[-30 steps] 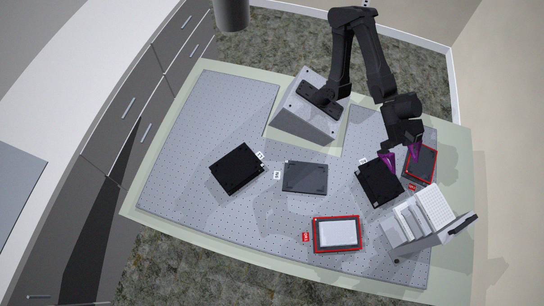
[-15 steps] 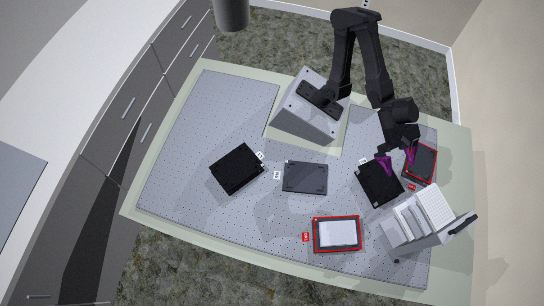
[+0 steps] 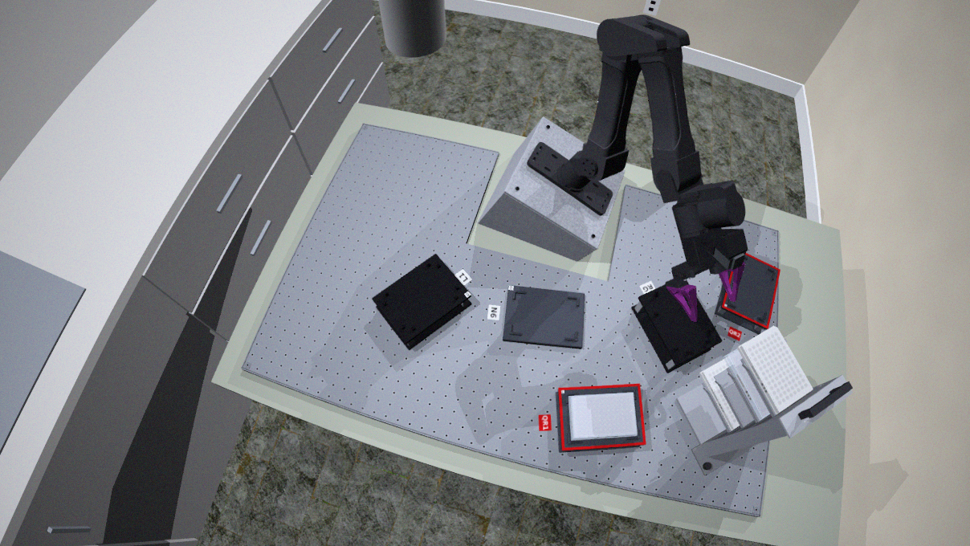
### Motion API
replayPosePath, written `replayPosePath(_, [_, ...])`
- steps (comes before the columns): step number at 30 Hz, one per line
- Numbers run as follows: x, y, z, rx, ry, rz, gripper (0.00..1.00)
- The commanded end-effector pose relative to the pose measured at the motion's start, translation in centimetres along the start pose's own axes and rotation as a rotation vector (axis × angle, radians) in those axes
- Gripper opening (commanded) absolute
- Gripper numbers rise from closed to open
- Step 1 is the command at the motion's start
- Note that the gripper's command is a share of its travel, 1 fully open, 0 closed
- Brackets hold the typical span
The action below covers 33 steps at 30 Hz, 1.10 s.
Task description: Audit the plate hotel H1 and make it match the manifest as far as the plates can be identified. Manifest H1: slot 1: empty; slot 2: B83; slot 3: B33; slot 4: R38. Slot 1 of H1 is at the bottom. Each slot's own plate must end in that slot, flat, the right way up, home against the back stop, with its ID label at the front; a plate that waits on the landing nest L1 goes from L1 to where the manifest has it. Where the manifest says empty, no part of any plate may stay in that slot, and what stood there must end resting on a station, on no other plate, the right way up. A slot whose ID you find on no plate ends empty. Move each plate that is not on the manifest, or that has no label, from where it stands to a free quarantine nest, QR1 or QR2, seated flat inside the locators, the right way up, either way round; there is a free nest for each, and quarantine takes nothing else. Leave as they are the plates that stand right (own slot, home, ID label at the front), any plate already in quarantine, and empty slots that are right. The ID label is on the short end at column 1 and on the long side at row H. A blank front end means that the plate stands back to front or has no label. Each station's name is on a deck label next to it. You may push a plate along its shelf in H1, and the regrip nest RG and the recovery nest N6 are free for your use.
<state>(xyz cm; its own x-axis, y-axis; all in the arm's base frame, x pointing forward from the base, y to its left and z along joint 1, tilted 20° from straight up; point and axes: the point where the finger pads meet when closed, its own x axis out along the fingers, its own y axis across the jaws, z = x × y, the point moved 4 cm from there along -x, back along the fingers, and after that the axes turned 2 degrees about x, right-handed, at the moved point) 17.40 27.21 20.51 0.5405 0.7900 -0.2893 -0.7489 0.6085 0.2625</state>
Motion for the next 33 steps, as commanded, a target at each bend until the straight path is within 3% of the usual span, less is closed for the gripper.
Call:
replayPosePath(1, [0.8, 0.2, 2.6, 0.013, -0.073, -0.002, 1.00])
replayPosePath(14, [2.5, 0.3, 3.1, 0.007, -0.070, 0.008, 1.00])
replayPosePath(33, [2.3, 0.5, 3.3, 0.007, -0.081, 0.011, 1.00])
